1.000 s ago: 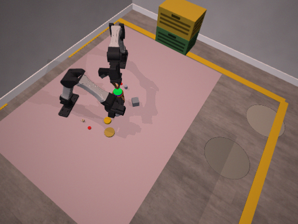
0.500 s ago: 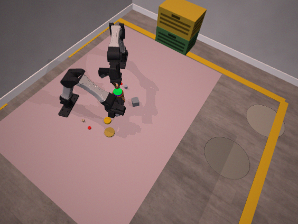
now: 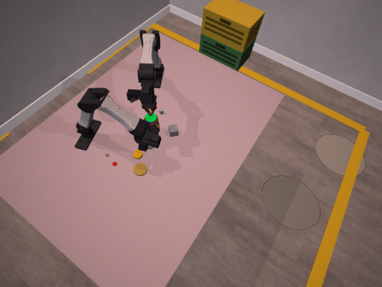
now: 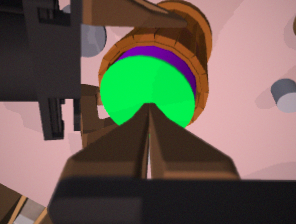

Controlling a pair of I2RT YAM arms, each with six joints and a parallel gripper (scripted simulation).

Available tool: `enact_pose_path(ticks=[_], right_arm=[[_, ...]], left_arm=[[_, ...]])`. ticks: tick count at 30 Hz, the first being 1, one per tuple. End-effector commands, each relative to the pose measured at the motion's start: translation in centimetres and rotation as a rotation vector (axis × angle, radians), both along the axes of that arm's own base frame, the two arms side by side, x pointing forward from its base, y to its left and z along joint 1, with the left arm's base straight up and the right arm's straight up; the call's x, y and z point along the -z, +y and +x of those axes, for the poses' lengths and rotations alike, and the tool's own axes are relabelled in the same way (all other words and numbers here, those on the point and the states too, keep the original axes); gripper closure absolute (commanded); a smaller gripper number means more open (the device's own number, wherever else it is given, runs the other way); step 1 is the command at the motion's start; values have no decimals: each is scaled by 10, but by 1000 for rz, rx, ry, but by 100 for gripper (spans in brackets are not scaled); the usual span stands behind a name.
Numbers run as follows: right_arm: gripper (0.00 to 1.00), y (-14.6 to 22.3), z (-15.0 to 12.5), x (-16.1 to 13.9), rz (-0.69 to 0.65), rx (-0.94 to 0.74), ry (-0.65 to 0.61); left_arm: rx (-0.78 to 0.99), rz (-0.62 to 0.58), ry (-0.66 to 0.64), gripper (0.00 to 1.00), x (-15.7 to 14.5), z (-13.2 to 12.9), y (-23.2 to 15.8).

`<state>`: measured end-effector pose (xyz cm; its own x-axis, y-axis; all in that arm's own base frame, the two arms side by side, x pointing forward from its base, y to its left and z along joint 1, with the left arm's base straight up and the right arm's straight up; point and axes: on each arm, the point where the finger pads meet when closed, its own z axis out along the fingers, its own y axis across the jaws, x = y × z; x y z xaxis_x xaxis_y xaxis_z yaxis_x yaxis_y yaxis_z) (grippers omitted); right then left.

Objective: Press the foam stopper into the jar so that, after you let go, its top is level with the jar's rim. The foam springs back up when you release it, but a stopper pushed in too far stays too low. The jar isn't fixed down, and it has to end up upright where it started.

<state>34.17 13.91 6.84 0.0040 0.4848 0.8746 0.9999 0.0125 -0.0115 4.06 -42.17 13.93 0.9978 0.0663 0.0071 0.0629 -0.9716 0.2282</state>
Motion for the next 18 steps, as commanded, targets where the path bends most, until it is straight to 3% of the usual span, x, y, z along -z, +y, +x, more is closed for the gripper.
enact_pose_path(ticks=[1, 5, 18], right_arm=[[36, -4, 16, -11, 18, 4, -81], [36, -4, 16, -11, 18, 4, -81], [36, -4, 16, -11, 18, 4, -81]], left_arm=[[6, -54, -2, 100, -9, -3, -4], [5, -31, 1, 100, 5, -4, -4], [7, -27, 1, 100, 8, -5, -3]])
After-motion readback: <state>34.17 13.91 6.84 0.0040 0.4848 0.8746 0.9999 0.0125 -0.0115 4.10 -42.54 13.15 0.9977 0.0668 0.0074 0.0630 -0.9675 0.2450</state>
